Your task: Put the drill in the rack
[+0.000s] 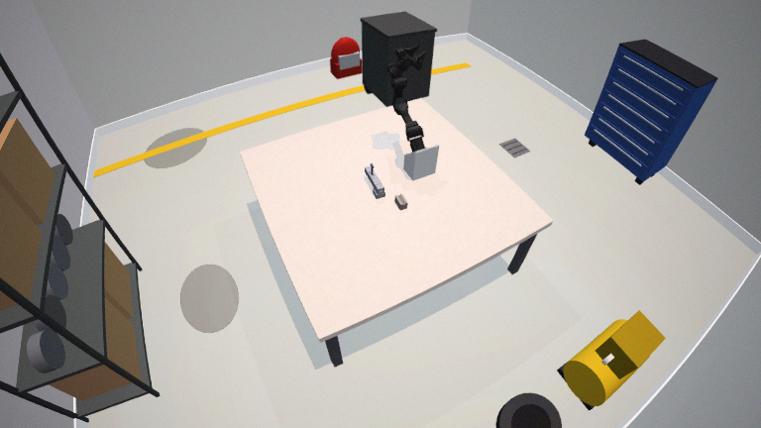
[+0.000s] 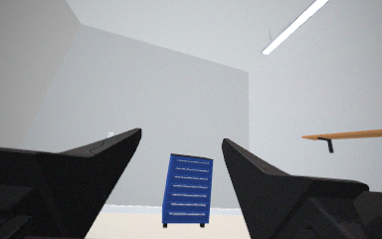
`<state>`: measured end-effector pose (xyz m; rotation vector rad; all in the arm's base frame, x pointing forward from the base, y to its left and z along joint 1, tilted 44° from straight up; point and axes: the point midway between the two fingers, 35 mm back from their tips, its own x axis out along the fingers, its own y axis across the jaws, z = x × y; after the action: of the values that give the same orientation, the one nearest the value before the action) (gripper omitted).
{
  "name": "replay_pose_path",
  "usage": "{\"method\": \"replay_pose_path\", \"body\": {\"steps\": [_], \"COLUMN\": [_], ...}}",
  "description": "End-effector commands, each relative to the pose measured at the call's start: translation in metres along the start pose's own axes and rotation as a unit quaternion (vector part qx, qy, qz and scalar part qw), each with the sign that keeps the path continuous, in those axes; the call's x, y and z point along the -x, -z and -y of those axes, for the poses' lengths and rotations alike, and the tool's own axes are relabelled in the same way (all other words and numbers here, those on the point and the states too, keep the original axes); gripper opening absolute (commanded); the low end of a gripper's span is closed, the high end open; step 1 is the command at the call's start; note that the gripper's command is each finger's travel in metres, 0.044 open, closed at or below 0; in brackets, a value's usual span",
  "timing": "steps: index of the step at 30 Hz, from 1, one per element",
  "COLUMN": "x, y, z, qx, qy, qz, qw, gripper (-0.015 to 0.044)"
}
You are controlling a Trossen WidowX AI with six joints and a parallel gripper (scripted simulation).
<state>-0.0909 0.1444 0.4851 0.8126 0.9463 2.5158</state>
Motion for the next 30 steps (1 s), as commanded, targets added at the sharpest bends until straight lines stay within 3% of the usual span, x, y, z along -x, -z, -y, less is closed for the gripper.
{"method": "replay_pose_path", "body": {"steps": [1, 9, 15, 22, 30], "x": [0.000, 0.000, 0.011, 0.056, 0.150], "y": [0.000, -0.002, -0.060, -0.125, -0.166], "z": [0.000, 0.001, 0.052, 0.132, 0.223], "qx": [0.000, -0.001, -0.032, -0.063, -0.091], "qy": [0.000, 0.001, 0.059, 0.171, 0.339], "qz": [0.000, 0.004, 0.123, 0.278, 0.424], "qw": [1.000, 1.000, 0.990, 0.943, 0.835], "gripper": [0.0374, 0.0164, 0.0006, 0.0000, 0.0000]}}
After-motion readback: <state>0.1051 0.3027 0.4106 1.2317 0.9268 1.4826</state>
